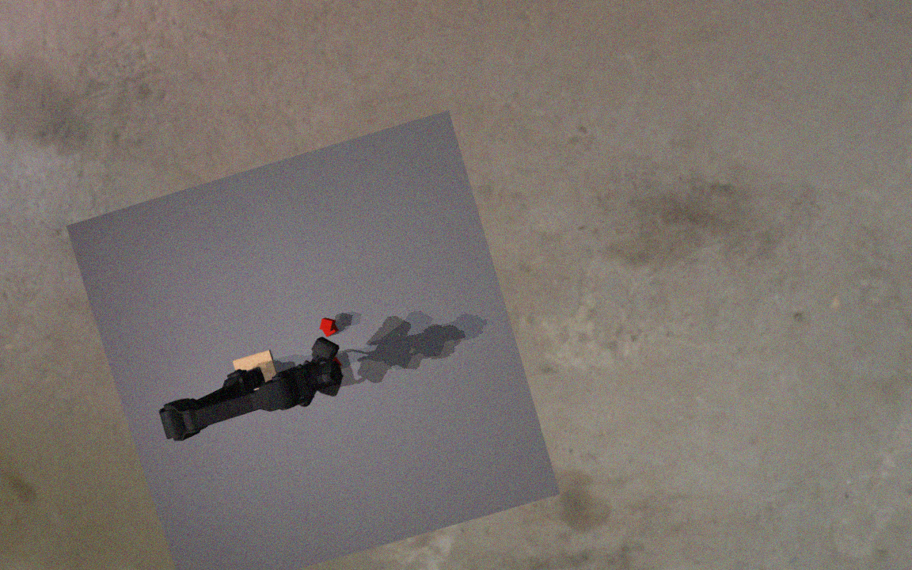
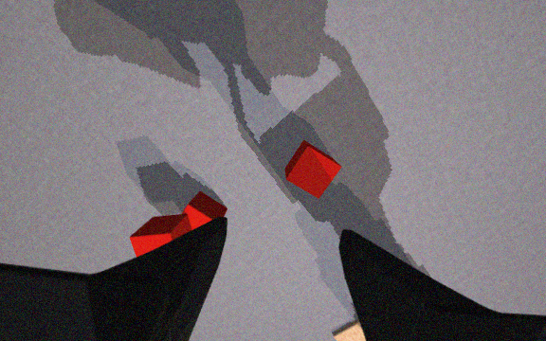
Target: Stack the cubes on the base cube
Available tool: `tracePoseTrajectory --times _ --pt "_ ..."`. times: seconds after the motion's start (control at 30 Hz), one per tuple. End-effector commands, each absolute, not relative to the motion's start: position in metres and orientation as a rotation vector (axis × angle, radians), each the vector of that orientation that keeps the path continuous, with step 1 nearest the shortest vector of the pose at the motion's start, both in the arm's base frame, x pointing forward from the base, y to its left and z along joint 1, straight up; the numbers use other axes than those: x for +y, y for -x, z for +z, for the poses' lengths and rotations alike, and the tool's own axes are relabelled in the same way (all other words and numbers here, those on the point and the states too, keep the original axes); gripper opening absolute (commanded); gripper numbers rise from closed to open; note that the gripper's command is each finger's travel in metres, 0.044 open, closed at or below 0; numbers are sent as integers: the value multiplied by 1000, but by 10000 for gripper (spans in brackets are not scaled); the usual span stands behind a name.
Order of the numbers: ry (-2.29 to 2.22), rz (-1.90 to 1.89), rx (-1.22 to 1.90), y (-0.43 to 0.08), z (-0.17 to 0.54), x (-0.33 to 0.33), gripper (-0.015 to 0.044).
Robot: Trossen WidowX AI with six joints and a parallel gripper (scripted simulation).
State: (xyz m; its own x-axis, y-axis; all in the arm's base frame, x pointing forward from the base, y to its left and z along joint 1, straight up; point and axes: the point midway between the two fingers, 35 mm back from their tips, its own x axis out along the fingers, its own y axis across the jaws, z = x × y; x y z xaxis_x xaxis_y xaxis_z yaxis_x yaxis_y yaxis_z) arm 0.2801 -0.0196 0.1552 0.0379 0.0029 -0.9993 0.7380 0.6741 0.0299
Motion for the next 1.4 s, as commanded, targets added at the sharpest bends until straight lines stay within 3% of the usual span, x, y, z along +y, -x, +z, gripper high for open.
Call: tracePoseTrajectory --times 0.0,0.43,0.77,1.37 --pt "-987 -959 1316 -266 161 -41 265" --pt "-995 -968 1312 -266 161 -42 265" --pt "-995 -968 1312 -267 101 -42 265" --pt "-995 -968 1312 -268 79 -42 265"
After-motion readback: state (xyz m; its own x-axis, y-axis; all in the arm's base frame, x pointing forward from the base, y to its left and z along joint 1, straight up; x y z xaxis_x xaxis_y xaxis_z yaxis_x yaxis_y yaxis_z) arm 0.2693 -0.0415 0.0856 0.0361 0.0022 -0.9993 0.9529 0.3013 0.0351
